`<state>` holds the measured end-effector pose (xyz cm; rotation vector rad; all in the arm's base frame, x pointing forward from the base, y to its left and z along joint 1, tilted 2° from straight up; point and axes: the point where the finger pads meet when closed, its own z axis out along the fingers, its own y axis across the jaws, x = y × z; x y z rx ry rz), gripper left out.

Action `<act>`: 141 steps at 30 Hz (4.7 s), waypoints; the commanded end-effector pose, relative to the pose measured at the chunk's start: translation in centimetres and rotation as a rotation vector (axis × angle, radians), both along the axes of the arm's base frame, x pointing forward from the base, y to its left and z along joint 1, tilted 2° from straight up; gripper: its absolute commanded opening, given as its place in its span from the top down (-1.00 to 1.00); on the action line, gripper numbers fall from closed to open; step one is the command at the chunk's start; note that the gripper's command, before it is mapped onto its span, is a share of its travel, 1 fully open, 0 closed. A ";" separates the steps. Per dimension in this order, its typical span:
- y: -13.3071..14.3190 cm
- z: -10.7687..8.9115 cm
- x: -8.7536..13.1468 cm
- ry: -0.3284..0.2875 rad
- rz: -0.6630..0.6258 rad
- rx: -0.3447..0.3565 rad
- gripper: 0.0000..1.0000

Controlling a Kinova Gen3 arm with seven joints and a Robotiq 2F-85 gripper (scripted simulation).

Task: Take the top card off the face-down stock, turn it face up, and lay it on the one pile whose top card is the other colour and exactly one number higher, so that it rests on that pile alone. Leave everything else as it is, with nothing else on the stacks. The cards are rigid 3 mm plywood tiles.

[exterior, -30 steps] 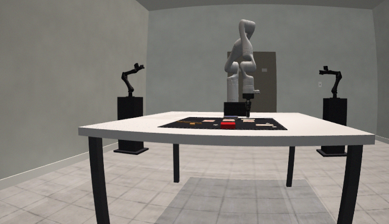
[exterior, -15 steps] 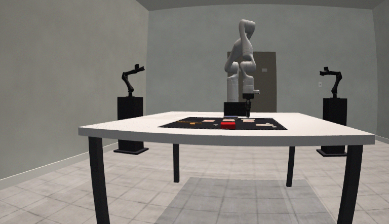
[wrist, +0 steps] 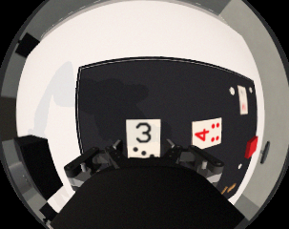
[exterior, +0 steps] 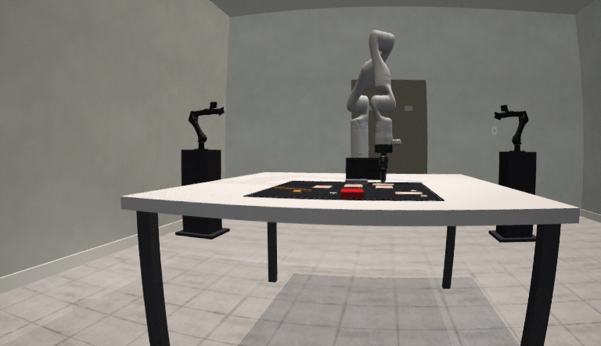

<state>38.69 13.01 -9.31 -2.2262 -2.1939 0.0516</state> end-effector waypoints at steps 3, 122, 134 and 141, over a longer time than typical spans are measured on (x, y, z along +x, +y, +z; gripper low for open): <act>0.0 -0.2 0.0 0.000 0.000 0.000 -0.69; 0.0 0.0 0.1 0.000 0.000 0.000 -0.43; 0.0 2.6 0.2 0.000 0.000 0.000 -0.43; 0.1 2.9 0.2 0.000 0.000 0.000 -0.43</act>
